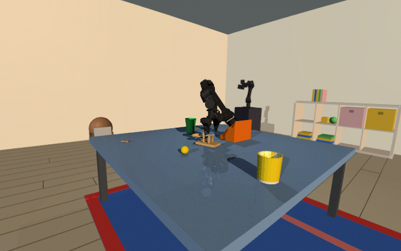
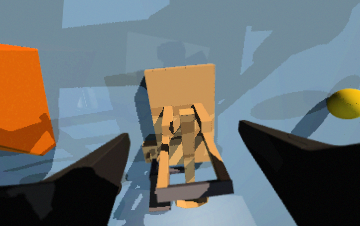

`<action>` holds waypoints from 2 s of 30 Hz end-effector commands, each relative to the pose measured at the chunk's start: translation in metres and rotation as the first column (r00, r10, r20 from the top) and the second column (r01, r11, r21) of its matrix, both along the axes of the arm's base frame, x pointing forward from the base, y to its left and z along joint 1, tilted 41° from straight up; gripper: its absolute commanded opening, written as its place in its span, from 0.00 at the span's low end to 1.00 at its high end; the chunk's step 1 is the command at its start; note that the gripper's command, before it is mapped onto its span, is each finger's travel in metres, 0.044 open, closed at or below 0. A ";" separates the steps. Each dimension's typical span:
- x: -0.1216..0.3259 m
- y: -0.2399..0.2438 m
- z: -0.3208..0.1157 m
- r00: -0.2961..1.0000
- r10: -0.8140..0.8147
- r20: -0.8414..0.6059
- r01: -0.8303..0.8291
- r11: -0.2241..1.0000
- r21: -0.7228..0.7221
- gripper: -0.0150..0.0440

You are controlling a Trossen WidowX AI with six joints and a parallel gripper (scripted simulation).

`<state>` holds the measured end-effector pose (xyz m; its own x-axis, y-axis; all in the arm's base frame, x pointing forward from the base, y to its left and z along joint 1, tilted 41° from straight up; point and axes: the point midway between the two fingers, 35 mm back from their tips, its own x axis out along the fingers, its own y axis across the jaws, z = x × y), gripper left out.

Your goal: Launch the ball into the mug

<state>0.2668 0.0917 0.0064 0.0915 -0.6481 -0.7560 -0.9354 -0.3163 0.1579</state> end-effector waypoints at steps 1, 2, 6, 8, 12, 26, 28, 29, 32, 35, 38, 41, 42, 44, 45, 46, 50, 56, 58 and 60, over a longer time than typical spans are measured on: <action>0.002 0.000 -0.003 1.000 0.015 0.007 -0.015 1.000 0.002 1.00; 0.002 -0.001 -0.005 1.000 0.015 0.007 -0.015 1.000 0.002 1.00; 0.003 -0.005 -0.010 1.000 0.015 0.007 -0.015 1.000 0.002 1.00; 0.004 -0.007 -0.012 1.000 0.015 0.007 -0.015 1.000 0.002 1.00; 0.005 -0.011 -0.017 1.000 0.015 0.007 -0.015 1.000 0.002 1.00; 0.007 -0.026 -0.034 1.000 0.015 0.008 -0.015 1.000 0.000 1.00; 0.007 -0.028 -0.036 1.000 0.015 0.008 -0.015 1.000 0.000 1.00; 0.007 -0.030 -0.038 1.000 0.015 0.008 -0.015 1.000 0.000 1.00; 0.007 -0.033 -0.041 1.000 0.015 0.008 -0.015 1.000 -0.001 1.00; 0.007 -0.031 -0.039 1.000 0.009 0.012 -0.009 1.000 0.005 0.96; 0.007 -0.031 -0.039 1.000 0.009 0.012 -0.009 1.000 0.005 0.82; 0.007 -0.031 -0.039 1.000 0.009 0.012 -0.009 1.000 0.005 0.69; 0.007 -0.031 -0.039 1.000 0.009 0.012 -0.009 1.000 0.005 0.64; 0.007 -0.031 -0.039 1.000 0.009 0.012 -0.009 1.000 0.005 0.56; 0.007 -0.031 -0.039 1.000 0.009 0.012 -0.009 1.000 0.005 0.51; 0.007 -0.031 -0.039 1.000 0.009 0.012 -0.009 1.000 0.005 0.50; 0.007 -0.031 -0.039 1.000 0.009 0.012 -0.009 1.000 0.005 0.45; 0.002 0.000 -0.004 1.000 0.010 0.008 -0.010 1.000 0.007 0.25; 0.001 0.001 -0.001 1.000 0.010 0.007 -0.010 1.000 0.006 0.25; 0.002 0.003 -0.002 1.000 0.006 0.011 -0.006 1.000 0.007 0.25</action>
